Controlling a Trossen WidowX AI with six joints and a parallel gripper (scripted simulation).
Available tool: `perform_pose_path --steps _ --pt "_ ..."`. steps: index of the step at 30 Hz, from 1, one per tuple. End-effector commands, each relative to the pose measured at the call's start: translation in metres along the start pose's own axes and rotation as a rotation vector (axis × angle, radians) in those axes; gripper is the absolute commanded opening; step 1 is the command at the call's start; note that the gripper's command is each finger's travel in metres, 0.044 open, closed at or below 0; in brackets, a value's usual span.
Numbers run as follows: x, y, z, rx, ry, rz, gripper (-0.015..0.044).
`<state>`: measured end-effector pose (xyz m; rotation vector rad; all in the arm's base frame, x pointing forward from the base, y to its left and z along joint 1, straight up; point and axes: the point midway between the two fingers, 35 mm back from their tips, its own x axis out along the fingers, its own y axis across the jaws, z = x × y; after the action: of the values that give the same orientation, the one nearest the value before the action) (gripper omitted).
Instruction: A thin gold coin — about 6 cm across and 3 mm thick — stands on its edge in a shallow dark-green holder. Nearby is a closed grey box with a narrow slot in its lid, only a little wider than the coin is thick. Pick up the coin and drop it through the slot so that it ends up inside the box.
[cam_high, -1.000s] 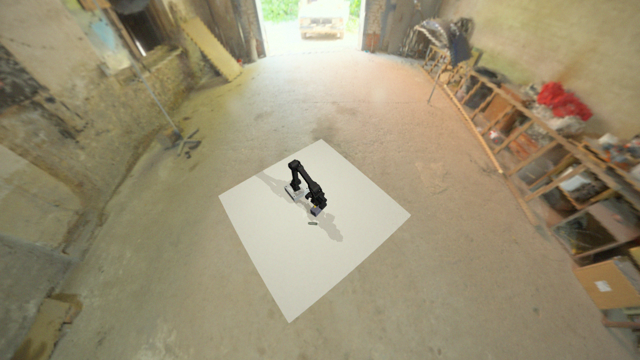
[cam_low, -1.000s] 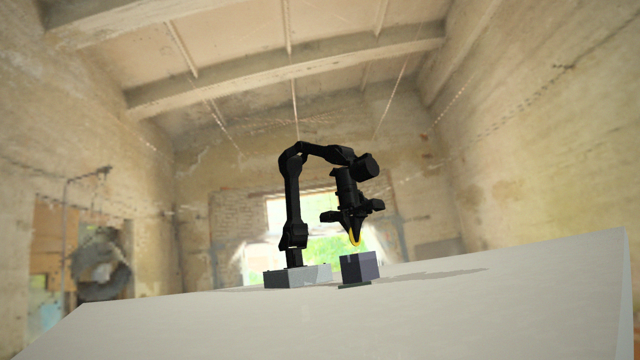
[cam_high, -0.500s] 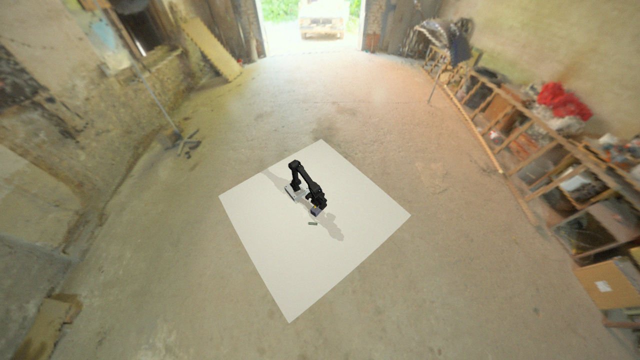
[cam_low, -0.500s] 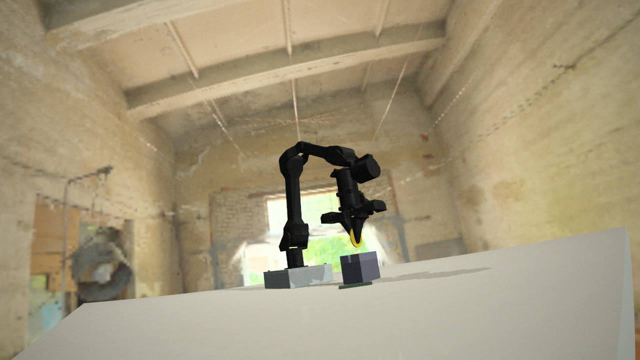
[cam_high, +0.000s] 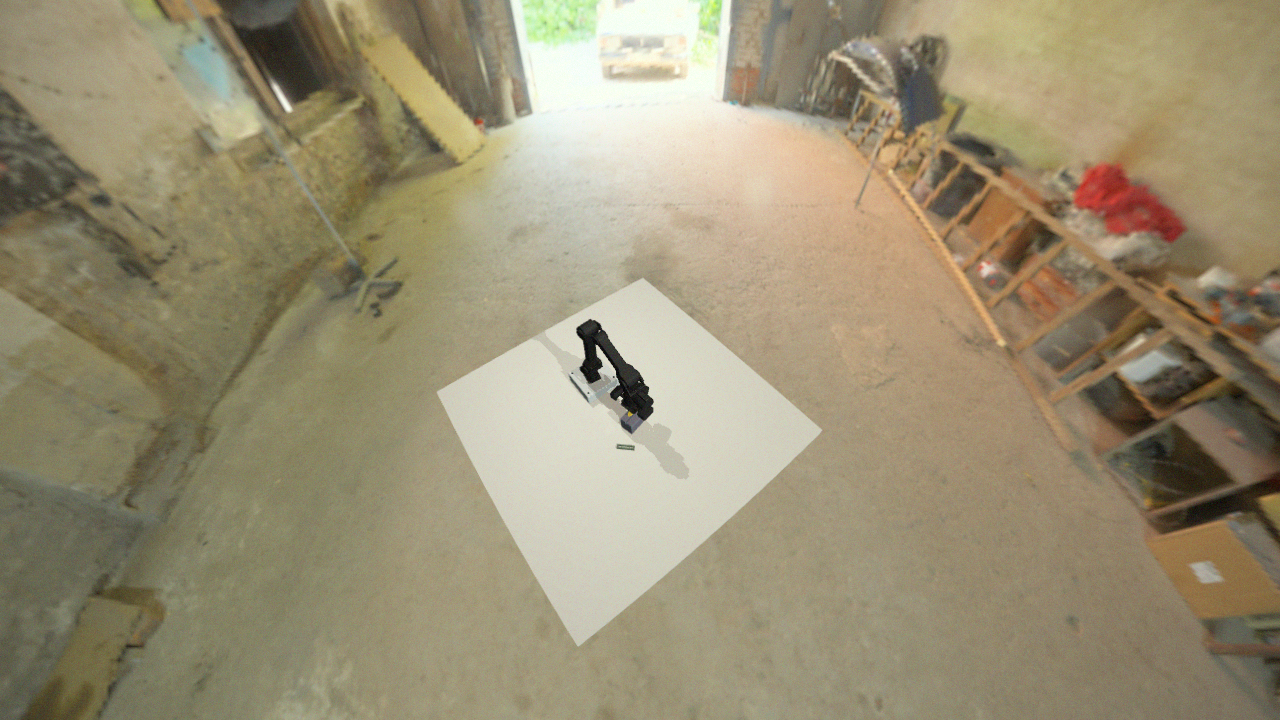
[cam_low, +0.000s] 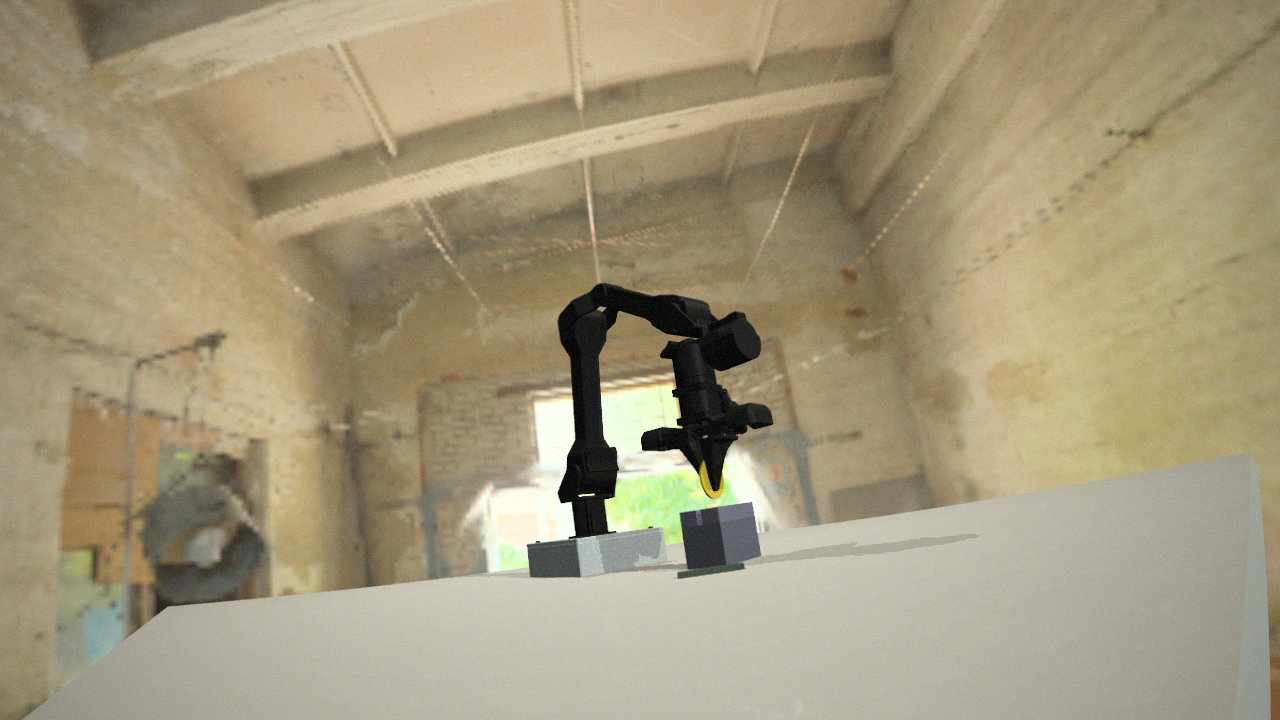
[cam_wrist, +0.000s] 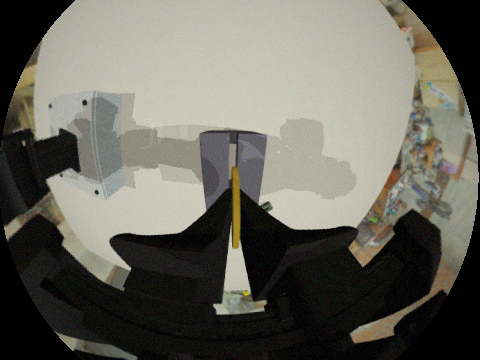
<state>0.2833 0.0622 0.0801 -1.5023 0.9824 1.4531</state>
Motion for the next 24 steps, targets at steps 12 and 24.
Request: perform_pose_path --steps 12,24 --pt "0.0072 0.0008 0.0002 0.006 0.000 0.002 0.0000" --pt "0.0085 0.0000 0.0001 0.002 0.000 -0.001 0.0026"
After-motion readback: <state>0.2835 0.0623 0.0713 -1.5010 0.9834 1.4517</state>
